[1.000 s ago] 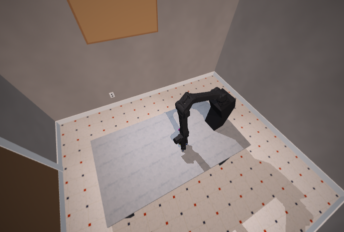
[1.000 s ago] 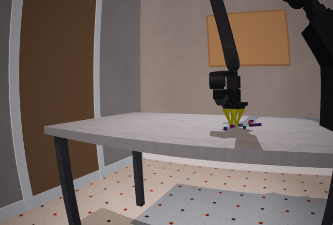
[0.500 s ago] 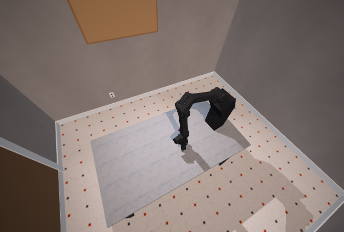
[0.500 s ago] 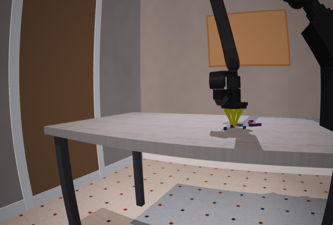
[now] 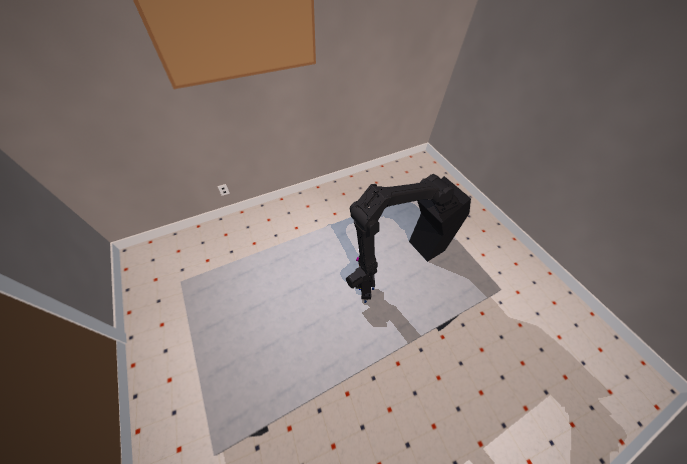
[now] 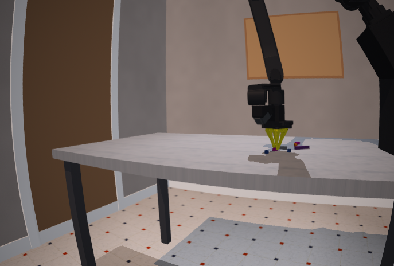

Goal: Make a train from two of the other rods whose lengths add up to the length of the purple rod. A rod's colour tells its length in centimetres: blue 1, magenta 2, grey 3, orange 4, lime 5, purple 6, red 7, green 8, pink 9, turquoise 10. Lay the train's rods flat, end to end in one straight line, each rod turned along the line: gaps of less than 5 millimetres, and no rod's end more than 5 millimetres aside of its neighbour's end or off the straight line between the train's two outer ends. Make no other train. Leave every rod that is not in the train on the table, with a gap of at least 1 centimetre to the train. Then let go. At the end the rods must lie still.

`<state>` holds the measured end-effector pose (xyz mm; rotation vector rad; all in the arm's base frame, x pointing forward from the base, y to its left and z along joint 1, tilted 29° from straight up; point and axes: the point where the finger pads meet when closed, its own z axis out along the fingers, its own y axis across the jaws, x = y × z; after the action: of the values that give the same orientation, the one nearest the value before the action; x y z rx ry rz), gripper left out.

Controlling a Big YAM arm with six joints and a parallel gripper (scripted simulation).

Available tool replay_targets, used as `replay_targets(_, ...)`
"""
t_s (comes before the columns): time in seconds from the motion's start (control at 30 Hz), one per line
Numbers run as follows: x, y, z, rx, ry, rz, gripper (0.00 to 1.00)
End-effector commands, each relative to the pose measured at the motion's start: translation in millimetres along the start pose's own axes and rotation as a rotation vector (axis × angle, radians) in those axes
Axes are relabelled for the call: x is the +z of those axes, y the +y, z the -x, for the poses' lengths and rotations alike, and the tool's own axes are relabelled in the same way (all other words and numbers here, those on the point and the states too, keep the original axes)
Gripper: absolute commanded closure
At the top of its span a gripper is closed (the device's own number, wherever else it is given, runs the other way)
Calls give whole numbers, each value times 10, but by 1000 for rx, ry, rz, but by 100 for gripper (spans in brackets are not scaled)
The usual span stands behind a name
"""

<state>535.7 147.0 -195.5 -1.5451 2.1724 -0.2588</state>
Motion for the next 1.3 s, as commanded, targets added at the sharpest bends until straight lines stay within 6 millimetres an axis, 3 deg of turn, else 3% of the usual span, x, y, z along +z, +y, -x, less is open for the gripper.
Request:
replay_targets(0.0,46,-23,-7,-7,-7,-8,96)
replay_targets(0.5,37,-2,-21,-7,-5,-4,96)
replay_targets(0.57,-128,-86,37,-7,-15,-18,96)
replay_targets(0.73,-375,-41,34,-7,-8,-6,96)
replay_targets(0.8,-375,-41,34,-7,-8,-6,96)
replay_targets(1.1,-985,-16,74,-6,-13,-7,96)
replay_targets(1.2,-1067,-30,56,-1,-11,-9,96)
replay_targets(1.27,-962,111,-42,-1,11,23,96)
